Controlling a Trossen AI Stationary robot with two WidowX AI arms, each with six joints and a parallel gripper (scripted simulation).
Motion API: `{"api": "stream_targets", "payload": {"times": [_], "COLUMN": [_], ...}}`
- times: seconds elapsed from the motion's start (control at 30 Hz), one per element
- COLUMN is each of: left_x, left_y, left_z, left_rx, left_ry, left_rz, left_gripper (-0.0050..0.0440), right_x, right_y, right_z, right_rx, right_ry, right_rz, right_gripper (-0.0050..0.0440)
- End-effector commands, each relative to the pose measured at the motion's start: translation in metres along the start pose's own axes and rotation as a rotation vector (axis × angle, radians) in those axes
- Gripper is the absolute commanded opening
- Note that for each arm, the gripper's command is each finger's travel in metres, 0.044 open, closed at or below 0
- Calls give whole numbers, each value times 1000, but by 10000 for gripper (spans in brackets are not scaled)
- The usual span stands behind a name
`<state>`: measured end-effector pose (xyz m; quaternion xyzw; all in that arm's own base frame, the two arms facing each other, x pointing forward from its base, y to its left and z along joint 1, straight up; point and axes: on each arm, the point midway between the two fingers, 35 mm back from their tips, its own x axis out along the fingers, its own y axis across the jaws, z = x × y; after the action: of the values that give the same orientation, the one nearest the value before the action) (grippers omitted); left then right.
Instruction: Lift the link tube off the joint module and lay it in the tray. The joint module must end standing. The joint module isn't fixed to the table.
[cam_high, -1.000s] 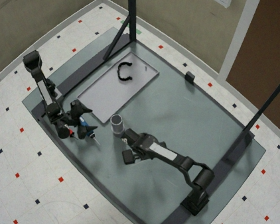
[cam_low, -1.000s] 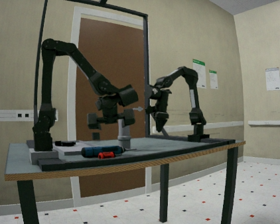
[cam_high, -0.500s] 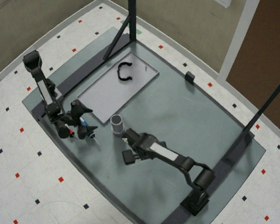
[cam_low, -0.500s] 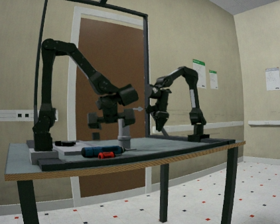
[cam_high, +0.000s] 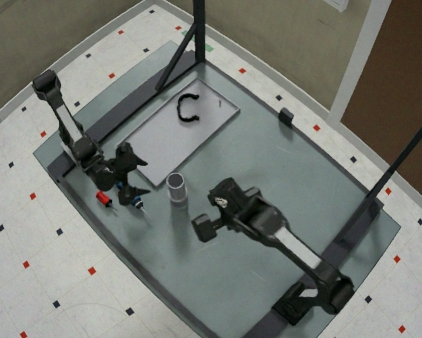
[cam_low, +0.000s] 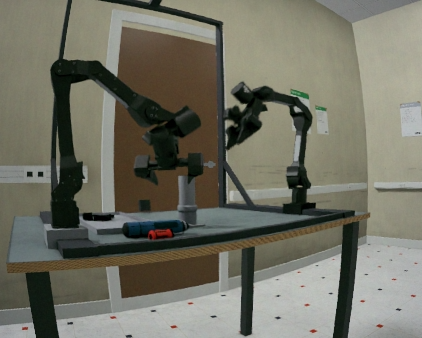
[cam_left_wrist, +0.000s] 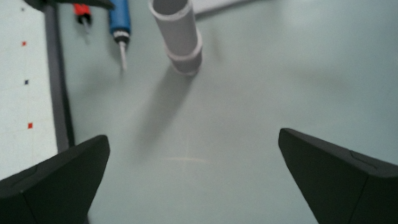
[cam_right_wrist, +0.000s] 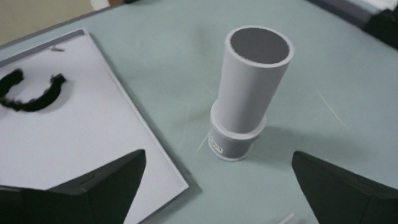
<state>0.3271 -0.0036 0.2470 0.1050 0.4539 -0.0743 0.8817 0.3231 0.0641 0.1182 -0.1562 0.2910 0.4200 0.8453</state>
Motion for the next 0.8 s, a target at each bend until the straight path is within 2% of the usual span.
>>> {"api": "stream_targets", "payload": {"times": [0.0,0.17,0.3,0.37,0.6,0.77], "left_x": [-70,-124,-149,-149,-156,-155], "left_y": [1,-1,-2,-2,-2,-2], "left_z": [25,29,29,29,28,28], "left_rx": [-93,-189,-235,-235,-252,-251], "left_ry": [-187,-333,-401,-401,-420,-416], "left_rz": [69,90,94,94,94,94], "left_gripper": [440,440,440,440,440,440], "right_x": [-5,0,1,1,3,4], "right_y": [-5,-9,-12,-12,-18,-20], "right_z": [29,47,65,65,94,105], "right_rx": [54,172,254,254,378,446], "right_ry": [62,176,257,257,379,445], "right_rz": [-73,-131,-185,-185,-267,-312], "right_gripper": [440,440,440,440,440,440]}}
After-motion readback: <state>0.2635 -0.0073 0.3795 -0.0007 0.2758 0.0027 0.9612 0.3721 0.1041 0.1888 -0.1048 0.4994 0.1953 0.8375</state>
